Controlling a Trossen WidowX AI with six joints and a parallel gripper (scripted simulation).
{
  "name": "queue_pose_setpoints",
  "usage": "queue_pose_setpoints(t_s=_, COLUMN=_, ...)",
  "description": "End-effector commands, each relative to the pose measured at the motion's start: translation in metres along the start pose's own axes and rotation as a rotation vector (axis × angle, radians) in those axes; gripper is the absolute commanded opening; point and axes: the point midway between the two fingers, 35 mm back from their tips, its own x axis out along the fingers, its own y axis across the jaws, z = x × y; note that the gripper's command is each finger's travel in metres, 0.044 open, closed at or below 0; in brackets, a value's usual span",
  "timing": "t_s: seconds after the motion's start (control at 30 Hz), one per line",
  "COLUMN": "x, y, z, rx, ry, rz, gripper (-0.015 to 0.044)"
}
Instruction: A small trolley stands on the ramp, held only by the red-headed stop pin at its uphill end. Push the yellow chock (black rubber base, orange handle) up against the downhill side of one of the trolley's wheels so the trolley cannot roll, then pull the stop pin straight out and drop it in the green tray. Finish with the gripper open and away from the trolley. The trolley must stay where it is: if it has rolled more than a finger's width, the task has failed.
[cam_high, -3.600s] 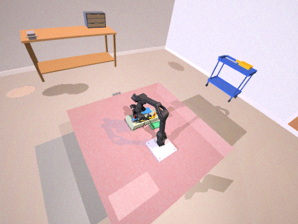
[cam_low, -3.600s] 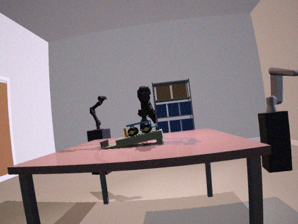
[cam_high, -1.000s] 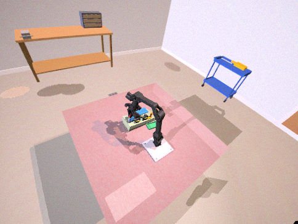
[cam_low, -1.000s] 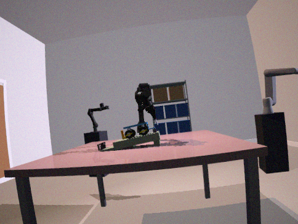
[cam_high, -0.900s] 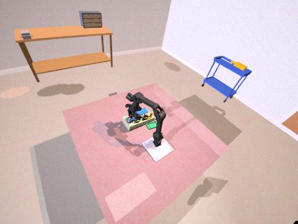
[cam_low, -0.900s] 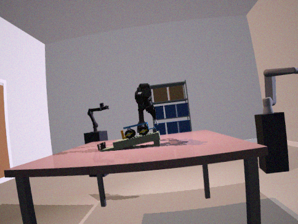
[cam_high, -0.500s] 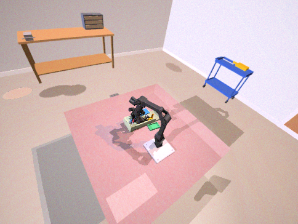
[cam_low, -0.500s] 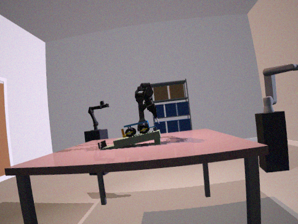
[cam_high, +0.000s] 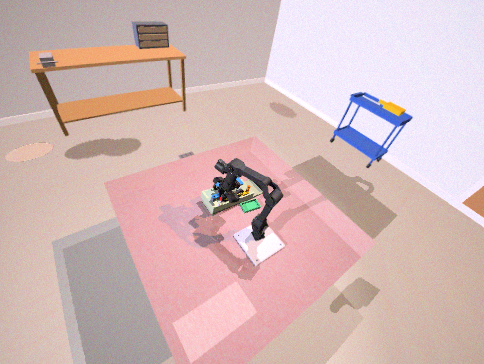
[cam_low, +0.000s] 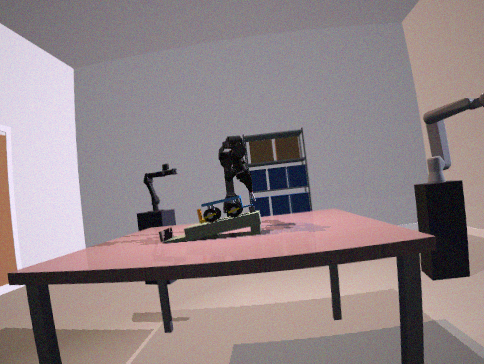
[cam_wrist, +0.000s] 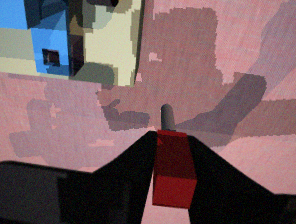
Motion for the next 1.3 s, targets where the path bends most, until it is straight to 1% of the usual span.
queue_pose_setpoints(t_s=0.0, x=-0.002, y=-0.001, z=0.016, rx=0.0, ry=0.001, rz=0.002, gripper=0.0)
queue_pose_setpoints(t_s=1.27, x=-0.022, y=0.0, z=0.161, rx=0.0, ry=-0.012, rz=0.002, gripper=0.0)
